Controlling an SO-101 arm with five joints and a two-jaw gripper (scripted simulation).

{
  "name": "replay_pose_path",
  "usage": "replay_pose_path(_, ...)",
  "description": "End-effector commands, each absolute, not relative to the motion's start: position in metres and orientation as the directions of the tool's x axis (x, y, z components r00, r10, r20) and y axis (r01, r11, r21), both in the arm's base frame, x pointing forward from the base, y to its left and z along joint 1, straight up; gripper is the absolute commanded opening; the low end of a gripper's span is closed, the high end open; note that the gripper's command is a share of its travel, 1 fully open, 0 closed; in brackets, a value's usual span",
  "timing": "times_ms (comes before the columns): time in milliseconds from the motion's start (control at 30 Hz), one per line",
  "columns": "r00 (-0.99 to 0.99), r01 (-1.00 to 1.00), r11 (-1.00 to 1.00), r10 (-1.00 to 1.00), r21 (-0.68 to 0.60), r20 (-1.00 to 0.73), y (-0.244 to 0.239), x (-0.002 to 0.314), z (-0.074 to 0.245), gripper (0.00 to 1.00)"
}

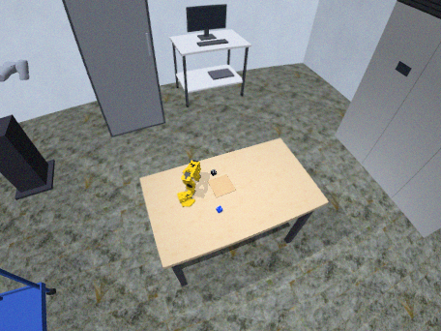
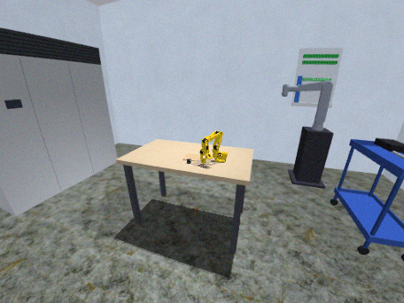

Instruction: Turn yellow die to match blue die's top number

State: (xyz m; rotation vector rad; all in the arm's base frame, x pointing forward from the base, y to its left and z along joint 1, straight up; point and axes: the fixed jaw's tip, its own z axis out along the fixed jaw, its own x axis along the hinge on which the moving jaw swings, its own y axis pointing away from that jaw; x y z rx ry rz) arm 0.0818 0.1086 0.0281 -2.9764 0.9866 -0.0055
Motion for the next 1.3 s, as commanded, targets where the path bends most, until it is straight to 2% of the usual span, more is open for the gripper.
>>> replay_pose_path(0, 0.803, -0.595, -0.802, -0.596, -0.059, 0.0, 0.115, 0.086, 0.032, 0.0)
replay_pose_path(1267, 0.803, -0.595, -0.802, -0.596, -0.059, 0.0, 0.116, 0.086, 0.021, 0.0)
